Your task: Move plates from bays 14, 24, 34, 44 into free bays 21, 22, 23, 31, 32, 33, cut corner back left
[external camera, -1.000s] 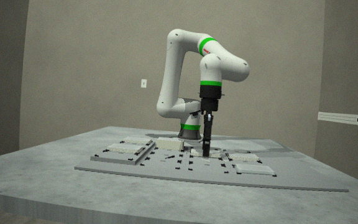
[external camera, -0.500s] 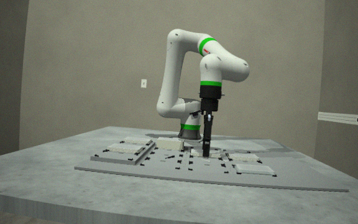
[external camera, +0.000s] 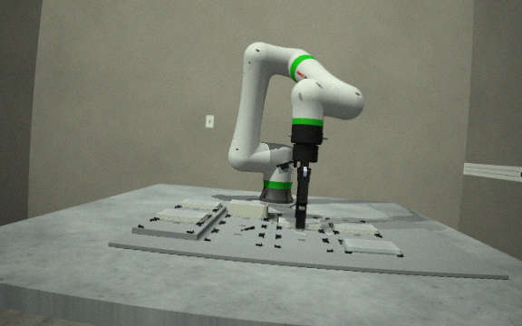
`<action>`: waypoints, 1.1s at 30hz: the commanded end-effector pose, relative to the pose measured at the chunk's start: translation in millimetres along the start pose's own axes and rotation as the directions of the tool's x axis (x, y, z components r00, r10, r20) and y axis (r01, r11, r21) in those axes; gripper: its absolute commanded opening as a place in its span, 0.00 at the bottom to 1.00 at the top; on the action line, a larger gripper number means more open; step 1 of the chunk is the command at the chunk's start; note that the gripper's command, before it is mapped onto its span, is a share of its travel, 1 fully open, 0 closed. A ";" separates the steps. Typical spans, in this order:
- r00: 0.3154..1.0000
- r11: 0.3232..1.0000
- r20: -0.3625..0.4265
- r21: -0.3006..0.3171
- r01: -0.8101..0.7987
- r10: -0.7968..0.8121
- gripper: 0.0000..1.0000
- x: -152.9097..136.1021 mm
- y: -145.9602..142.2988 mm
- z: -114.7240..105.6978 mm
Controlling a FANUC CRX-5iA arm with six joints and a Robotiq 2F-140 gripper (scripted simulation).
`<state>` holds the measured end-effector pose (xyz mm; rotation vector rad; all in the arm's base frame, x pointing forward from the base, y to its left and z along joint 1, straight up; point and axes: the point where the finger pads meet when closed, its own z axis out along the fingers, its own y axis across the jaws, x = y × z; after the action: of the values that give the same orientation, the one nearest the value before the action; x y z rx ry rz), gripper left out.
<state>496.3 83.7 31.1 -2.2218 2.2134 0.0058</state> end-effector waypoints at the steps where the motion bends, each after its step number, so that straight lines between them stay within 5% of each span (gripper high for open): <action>1: 1.000 1.000 0.000 0.002 0.000 0.000 0.10 -0.1 -0.6 -0.6; 29: 1.000 1.000 0.000 0.002 0.000 0.000 0.10 -0.1 -0.6 0.3; 30: 1.000 1.000 0.000 0.002 0.000 0.000 0.70 -0.1 -0.6 0.3; 33: 1.000 1.000 0.000 0.002 0.000 0.000 0.70 -0.1 -0.6 0.3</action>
<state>496.2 83.8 30.1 -2.2219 2.2133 0.0058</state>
